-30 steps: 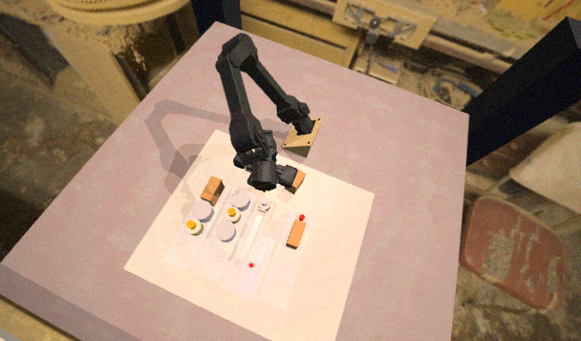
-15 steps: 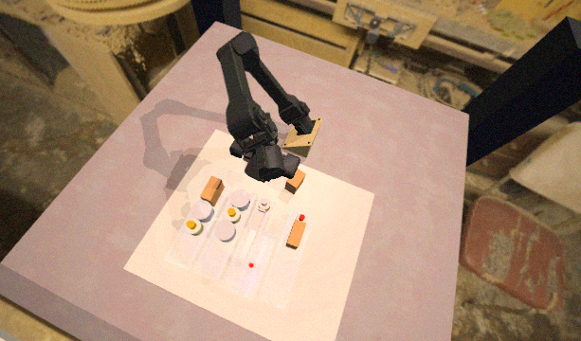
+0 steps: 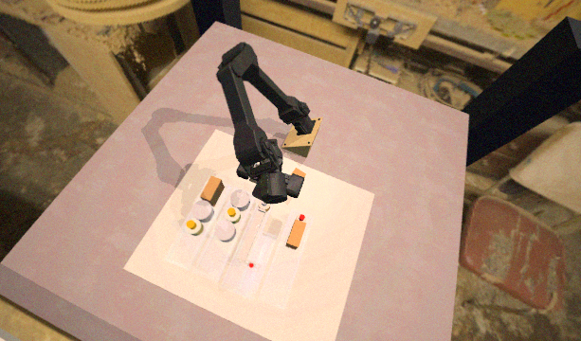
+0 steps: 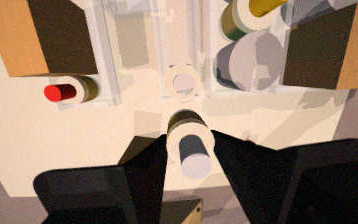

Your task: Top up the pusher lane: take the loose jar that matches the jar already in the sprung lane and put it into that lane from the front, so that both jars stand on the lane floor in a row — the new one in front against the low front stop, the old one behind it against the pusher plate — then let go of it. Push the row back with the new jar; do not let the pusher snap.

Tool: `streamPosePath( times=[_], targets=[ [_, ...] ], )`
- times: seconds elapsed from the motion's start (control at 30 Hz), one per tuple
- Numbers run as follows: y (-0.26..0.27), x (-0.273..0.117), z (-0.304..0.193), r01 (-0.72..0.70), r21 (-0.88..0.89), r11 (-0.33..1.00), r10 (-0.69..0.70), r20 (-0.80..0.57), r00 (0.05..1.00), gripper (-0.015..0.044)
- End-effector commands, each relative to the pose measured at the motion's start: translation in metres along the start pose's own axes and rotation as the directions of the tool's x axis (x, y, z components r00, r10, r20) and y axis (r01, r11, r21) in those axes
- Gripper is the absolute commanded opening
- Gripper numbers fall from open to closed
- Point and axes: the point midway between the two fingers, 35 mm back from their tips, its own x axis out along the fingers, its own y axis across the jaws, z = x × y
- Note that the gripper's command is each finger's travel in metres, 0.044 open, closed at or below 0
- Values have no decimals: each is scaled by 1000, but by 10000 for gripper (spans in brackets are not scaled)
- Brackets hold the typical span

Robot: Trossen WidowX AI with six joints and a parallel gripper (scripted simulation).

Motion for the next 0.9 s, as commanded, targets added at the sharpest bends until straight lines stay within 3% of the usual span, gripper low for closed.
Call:
streamPosePath(
  times=[0.0, 0.2, 0.87],
  targets=[
    [0, 5, 2, 3, -4, 1000, -3, 6, 1000, 0],
    [0, 23, 2, 3, -4, 1000, -3, 6, 1000, 0],
    [0, 24, 7, 3, -4, 1000, -3, 7, 1000, 0]
  ],
)
